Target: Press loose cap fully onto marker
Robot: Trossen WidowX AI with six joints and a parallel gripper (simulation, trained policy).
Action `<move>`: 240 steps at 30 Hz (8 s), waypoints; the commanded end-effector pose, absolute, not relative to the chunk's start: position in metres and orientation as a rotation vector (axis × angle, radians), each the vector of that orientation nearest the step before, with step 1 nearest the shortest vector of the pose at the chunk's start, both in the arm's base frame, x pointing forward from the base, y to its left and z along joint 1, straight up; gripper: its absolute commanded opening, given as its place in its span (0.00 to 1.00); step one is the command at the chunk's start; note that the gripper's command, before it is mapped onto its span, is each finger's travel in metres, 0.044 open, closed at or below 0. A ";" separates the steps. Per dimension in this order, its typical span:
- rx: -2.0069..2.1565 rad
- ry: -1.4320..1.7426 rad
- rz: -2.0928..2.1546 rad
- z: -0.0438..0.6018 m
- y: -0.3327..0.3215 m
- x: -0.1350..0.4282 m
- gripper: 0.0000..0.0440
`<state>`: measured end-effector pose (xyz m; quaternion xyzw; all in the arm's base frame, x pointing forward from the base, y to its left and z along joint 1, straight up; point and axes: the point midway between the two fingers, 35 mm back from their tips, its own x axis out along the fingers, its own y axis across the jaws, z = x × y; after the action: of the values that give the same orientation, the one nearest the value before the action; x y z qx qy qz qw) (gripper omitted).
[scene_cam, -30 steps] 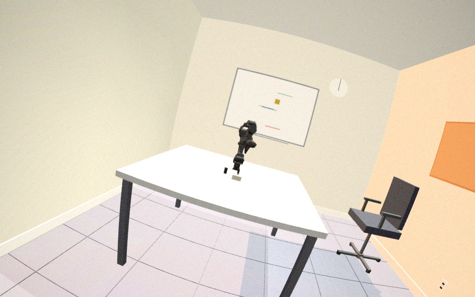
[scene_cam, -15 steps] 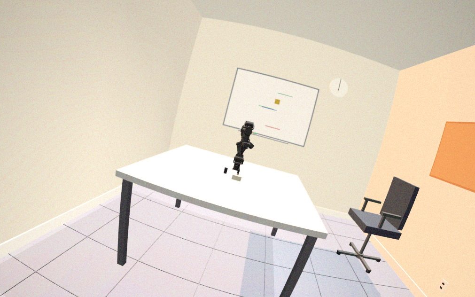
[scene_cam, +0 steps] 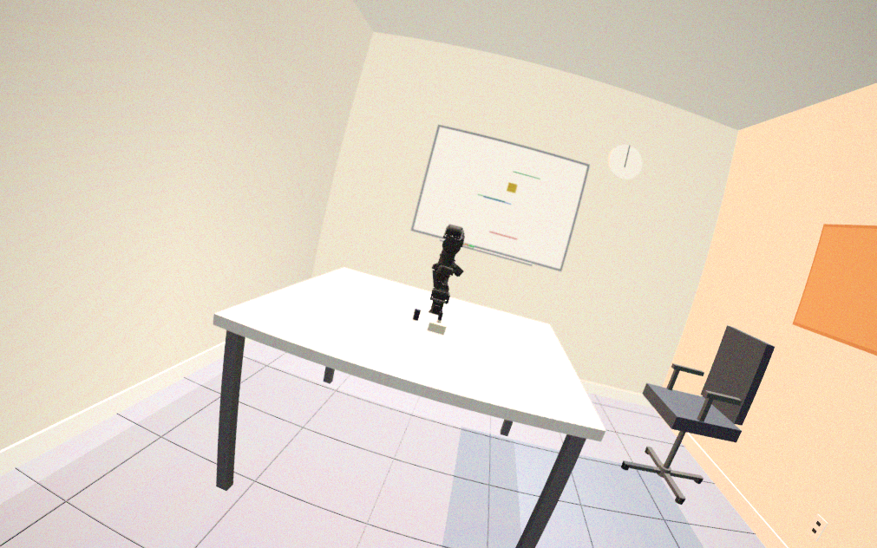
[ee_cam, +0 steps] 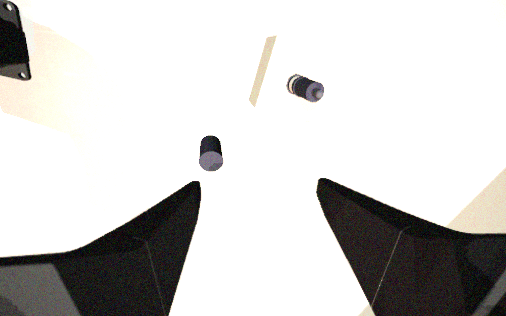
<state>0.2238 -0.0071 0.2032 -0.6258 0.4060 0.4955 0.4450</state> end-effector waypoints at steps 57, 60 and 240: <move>-1.140 1.208 1.457 0.099 -0.063 0.222 0.67; -1.136 1.199 1.477 0.091 -0.063 0.220 0.66; -1.469 1.001 1.701 0.079 0.041 0.268 0.45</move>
<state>0.2834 0.0427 0.0856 -0.5793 0.3743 0.6347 0.3484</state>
